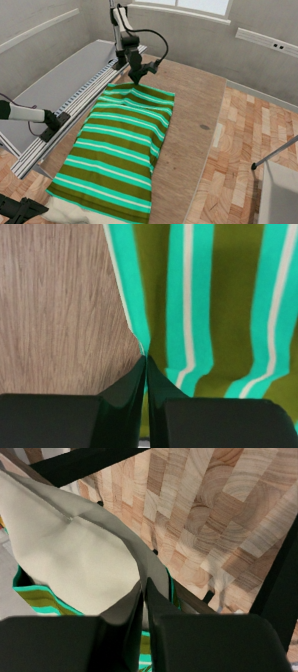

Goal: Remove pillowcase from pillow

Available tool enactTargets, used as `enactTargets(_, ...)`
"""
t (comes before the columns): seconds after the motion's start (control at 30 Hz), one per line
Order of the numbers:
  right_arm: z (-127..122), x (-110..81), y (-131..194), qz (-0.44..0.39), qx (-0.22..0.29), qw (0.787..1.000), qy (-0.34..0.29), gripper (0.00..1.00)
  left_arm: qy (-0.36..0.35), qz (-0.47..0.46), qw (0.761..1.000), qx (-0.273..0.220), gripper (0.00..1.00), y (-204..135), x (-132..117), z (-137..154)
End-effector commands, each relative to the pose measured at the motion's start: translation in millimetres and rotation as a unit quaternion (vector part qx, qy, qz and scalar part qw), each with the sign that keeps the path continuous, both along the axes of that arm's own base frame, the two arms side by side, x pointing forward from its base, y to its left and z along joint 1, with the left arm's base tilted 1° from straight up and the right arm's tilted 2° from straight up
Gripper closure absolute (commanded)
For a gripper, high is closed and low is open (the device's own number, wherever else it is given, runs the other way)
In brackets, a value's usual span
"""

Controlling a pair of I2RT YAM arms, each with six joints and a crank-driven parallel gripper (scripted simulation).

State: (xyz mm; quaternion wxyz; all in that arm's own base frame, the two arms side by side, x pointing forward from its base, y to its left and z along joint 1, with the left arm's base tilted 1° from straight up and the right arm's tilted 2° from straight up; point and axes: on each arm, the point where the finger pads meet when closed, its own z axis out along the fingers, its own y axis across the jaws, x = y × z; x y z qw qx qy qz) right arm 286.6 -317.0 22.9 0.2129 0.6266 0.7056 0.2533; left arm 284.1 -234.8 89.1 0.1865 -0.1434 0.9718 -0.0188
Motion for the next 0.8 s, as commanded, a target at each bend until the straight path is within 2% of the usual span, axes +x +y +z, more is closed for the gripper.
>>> enactTargets(0.0,18,12.4,-13,0.011,-0.041,0.999,-0.021,0.99,-0.012,-0.002,1.0,-0.011,0.99,-4,-3,26)
enactTargets(0.23,18,12.4,-13,0.011,-0.041,0.999,-0.021,0.99,-0.012,-0.001,1.0,-0.01,0.99,-2,-3,44)
enactTargets(0.3,18,12.4,-13,0.011,-0.041,0.999,-0.021,0.99,-0.012,-0.001,1.0,-0.01,0.99,-2,-3,44)
enactTargets(0.33,18,12.4,-13,0.011,-0.041,0.999,-0.021,0.99,0.0,0.0,1.0,0.002,0.99,0,-2,35)
enactTargets(0.57,18,12.4,-13,0.011,-0.041,0.999,-0.021,0.99,-0.003,-0.001,1.0,0.001,0.99,-1,-3,54)
enactTargets(0.77,18,12.4,-13,0.011,-0.041,0.999,-0.021,0.99,0.007,0.002,1.0,0.011,0.99,1,-1,57)
